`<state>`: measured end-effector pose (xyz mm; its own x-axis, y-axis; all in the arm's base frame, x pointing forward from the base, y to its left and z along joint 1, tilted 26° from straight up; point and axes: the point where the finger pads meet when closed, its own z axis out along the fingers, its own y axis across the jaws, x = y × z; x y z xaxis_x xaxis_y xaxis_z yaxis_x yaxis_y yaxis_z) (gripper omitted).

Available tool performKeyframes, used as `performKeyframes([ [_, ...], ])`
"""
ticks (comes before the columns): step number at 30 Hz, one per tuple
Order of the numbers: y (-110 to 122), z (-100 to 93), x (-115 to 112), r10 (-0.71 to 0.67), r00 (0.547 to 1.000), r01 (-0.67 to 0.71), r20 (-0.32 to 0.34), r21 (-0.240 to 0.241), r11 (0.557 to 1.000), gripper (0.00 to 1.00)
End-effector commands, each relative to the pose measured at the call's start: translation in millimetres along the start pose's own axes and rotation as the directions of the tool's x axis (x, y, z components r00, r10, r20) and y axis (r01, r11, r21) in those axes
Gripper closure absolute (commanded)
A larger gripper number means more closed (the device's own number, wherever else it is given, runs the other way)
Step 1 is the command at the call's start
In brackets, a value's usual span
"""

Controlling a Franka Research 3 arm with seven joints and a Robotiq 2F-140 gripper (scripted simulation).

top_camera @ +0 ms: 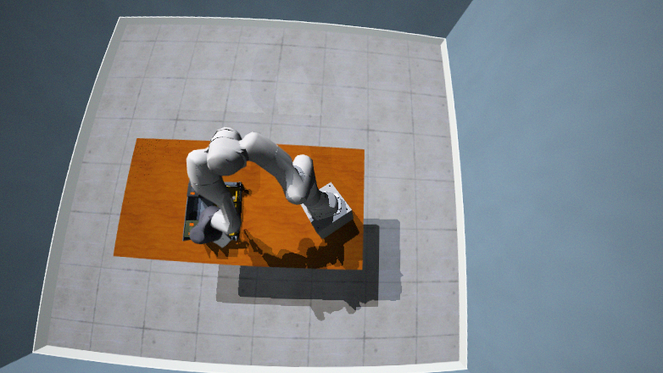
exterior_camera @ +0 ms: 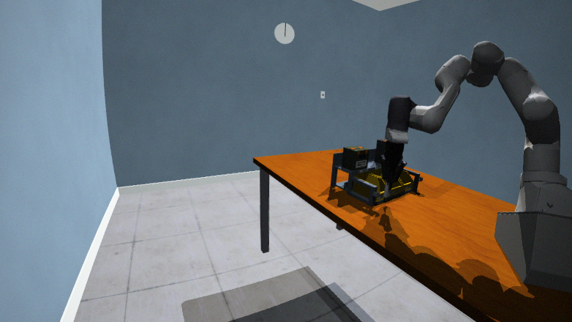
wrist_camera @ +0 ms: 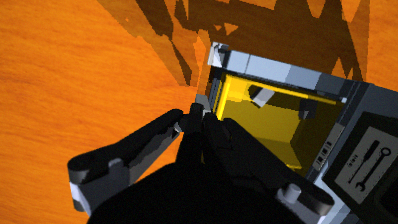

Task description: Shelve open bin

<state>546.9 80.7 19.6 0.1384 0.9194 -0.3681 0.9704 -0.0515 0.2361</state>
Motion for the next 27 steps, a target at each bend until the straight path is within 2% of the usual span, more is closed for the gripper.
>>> performKeyframes([
  [1, -1.1, -1.0, 0.5, 0.007, 1.0, -0.007, -0.002, 0.002, 1.0, 1.0],
  [11, -1.1, -7.4, 0.5, 0.007, 1.0, -0.007, -0.002, 0.002, 1.0, 1.0],
  [23, -1.0, -45.8, 0.4, 0.007, 1.0, -0.007, -0.002, 0.002, 1.0, 1.0],
  [27, -1.0, -51.5, 0.4, 0.007, 1.0, -0.007, -0.002, 0.002, 1.0, 1.0],
])
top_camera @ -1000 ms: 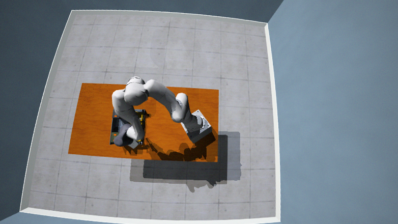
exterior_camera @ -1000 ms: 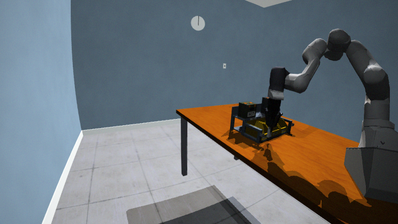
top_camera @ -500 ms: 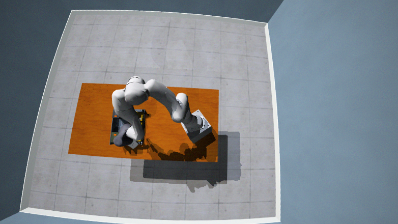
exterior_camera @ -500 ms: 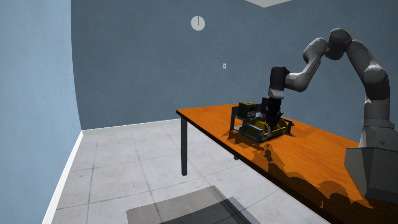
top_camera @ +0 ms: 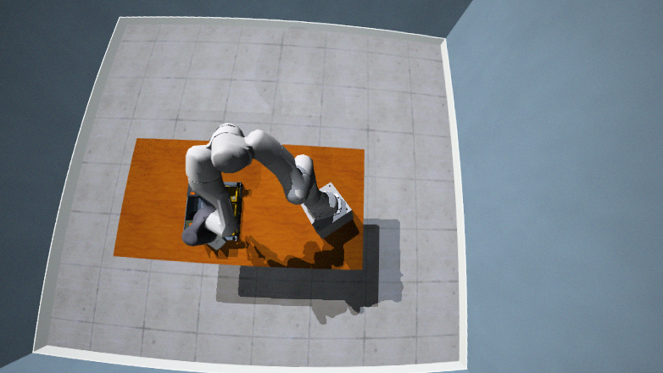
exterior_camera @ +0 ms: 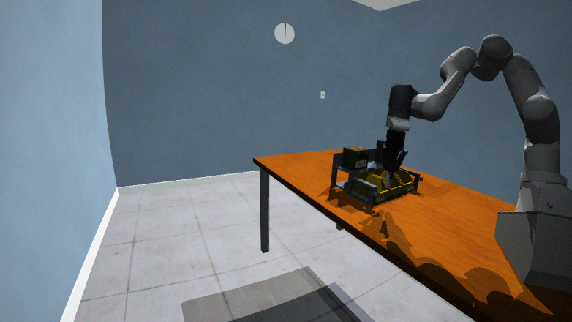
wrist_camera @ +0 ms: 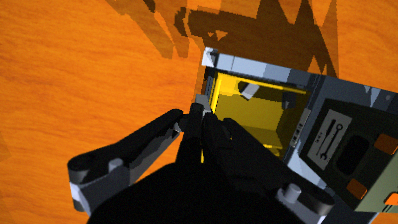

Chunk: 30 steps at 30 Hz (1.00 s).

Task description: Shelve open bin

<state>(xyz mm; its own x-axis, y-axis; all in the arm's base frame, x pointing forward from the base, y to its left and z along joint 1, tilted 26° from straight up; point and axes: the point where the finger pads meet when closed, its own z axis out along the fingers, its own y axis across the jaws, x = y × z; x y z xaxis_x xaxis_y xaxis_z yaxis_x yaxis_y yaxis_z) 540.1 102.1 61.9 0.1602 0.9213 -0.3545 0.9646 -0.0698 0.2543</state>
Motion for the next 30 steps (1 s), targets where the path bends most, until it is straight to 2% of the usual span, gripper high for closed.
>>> performKeyframes([
  [1, -3.2, -6.3, -2.8, -0.017, 1.0, 0.017, 0.006, 0.012, 1.0, 1.0],
  [7, -3.1, -13.2, -2.8, -0.017, 1.0, 0.017, 0.006, 0.012, 1.0, 1.0],
  [30, -3.1, -13.4, -2.8, -0.017, 1.0, 0.017, 0.006, 0.012, 1.0, 1.0],
])
